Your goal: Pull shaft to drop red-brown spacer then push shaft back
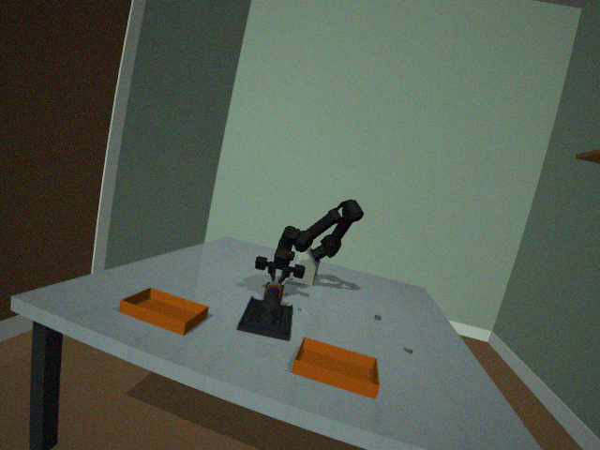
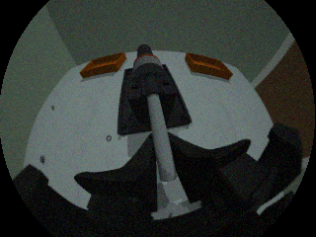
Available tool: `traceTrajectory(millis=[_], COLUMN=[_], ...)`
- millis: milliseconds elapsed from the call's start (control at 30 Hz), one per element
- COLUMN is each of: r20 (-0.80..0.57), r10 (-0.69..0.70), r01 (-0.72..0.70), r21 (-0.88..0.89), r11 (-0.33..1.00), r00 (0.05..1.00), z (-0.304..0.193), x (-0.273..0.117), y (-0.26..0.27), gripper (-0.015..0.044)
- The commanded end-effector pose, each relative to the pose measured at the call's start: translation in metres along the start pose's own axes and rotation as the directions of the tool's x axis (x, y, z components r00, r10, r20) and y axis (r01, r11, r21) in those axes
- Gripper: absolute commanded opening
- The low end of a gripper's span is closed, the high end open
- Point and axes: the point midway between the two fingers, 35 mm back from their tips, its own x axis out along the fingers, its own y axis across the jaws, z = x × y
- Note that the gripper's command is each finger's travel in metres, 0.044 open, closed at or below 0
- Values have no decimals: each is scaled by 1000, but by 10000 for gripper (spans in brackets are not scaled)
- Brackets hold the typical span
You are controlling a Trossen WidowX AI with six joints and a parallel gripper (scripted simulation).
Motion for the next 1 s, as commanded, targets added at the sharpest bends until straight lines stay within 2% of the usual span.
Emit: traceTrajectory(millis=[0, 967], r20=[0, 0], r10=[3, 3], r01=[-3, -3], r21=[-4, -4], r11=[1000, 1000], r00=[1000, 1000], z=[-1, -3], x=[-1, -3], y=[1, 0], gripper=[0, 0])
